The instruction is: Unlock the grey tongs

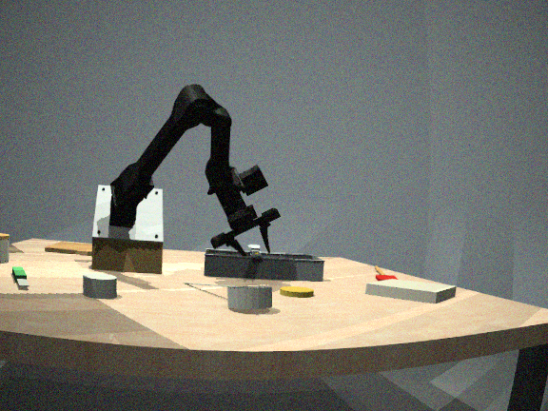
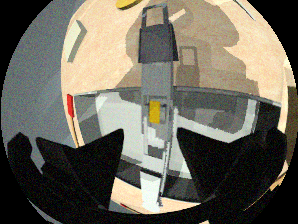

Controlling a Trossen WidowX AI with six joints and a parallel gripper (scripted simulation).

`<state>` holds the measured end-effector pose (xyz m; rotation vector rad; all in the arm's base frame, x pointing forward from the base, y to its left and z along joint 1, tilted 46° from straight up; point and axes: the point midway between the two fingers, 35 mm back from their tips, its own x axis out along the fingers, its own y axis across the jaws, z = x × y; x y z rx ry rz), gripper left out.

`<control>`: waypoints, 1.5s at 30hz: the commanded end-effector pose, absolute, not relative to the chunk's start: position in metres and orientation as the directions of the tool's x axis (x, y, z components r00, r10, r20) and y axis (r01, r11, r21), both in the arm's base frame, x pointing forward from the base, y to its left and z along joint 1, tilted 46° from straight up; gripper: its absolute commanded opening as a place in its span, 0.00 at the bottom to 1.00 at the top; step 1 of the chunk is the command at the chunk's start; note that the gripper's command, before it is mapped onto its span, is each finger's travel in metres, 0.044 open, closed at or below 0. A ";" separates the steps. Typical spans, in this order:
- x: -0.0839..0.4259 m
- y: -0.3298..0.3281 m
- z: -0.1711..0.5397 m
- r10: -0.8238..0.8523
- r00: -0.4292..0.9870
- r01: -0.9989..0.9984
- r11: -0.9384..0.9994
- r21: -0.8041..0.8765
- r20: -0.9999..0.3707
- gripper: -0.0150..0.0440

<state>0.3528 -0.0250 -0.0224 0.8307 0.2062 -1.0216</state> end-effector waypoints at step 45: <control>0.359 0.012 0.020 -0.670 0.535 0.818 0.260 0.512 -0.515 0.00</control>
